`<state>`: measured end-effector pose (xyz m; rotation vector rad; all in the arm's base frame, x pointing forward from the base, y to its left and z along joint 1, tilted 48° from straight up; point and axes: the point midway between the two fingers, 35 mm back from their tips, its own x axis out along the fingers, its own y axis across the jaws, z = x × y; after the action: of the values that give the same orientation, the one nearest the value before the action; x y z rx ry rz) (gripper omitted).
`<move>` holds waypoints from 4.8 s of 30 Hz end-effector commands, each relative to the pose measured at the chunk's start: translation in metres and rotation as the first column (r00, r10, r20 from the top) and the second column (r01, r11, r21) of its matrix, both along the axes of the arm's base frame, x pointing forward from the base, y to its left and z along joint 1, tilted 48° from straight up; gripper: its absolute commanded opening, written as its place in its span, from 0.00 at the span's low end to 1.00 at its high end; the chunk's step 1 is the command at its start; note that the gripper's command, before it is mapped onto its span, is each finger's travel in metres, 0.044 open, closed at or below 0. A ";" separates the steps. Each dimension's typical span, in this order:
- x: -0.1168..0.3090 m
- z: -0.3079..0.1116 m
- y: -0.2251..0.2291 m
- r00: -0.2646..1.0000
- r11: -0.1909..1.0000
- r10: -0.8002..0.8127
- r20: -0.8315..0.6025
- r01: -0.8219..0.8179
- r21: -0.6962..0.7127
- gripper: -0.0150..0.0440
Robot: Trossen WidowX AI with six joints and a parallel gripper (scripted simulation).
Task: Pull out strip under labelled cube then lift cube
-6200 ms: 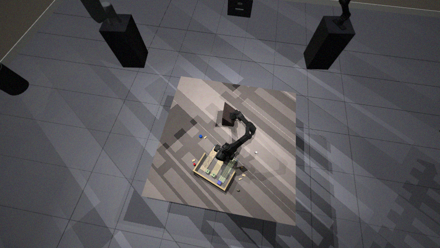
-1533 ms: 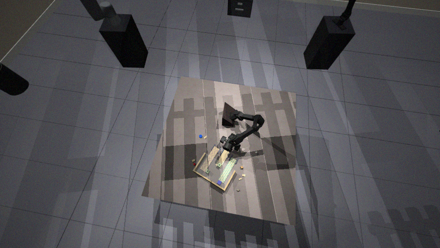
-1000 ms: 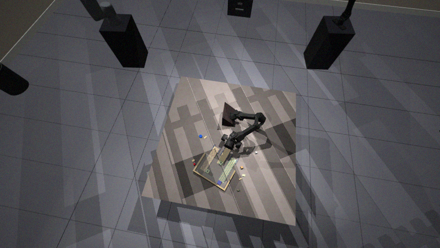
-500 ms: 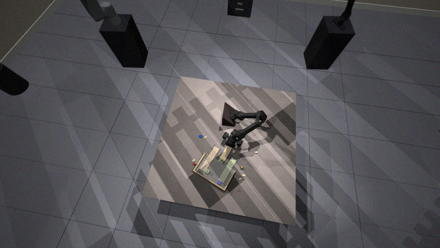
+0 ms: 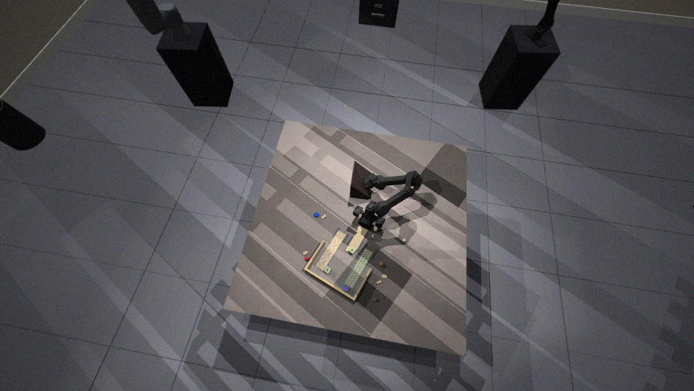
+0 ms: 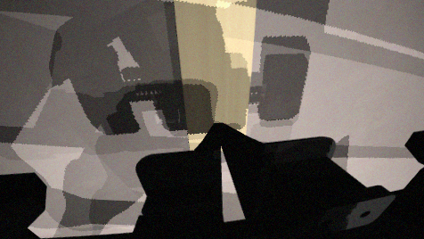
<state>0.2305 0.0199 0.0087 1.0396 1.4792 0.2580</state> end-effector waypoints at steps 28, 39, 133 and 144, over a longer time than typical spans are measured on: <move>-0.006 0.027 -0.029 0.999 1.000 -0.016 -0.051 0.017 0.018 0.34; 0.031 0.020 -0.045 0.983 0.993 -0.108 -0.151 0.114 0.028 0.83; 0.180 -0.038 -0.083 0.984 0.994 -0.106 -0.140 0.110 0.023 0.54; 0.180 -0.038 -0.083 0.984 0.994 -0.106 -0.140 0.111 0.023 0.29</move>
<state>0.4109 -0.0629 -0.0299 1.1788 1.5407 0.1337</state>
